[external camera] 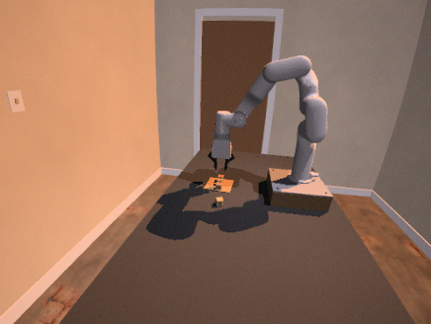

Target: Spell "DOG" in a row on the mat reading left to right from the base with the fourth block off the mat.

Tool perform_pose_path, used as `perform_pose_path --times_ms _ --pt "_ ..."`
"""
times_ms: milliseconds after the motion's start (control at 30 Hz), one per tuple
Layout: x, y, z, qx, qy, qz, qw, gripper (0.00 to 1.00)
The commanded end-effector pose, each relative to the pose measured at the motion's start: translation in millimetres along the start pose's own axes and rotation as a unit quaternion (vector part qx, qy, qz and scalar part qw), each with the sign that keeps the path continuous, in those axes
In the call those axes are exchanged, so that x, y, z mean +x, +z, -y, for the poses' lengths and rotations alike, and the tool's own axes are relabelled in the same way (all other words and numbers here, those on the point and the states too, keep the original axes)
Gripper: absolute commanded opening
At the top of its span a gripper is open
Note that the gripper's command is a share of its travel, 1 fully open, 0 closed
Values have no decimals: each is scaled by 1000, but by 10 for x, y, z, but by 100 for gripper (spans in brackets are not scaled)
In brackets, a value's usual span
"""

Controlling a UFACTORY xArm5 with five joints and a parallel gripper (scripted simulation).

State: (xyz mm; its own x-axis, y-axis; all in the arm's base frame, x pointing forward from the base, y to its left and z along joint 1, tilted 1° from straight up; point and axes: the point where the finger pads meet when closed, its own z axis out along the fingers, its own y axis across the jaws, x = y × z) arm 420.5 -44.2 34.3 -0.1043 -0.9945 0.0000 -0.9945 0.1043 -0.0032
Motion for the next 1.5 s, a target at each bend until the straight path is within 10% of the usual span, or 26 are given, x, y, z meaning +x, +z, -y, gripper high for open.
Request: perform_pose_path --times_ms 0,33,933,1467 --pt "-1 -43 14 2 0 0 1000 47" --pt "-1 -43 14 2 0 0 1000 100" --pt "0 -92 14 2 0 0 1000 100" --pt "-7 -740 11 2 0 0 1000 100"
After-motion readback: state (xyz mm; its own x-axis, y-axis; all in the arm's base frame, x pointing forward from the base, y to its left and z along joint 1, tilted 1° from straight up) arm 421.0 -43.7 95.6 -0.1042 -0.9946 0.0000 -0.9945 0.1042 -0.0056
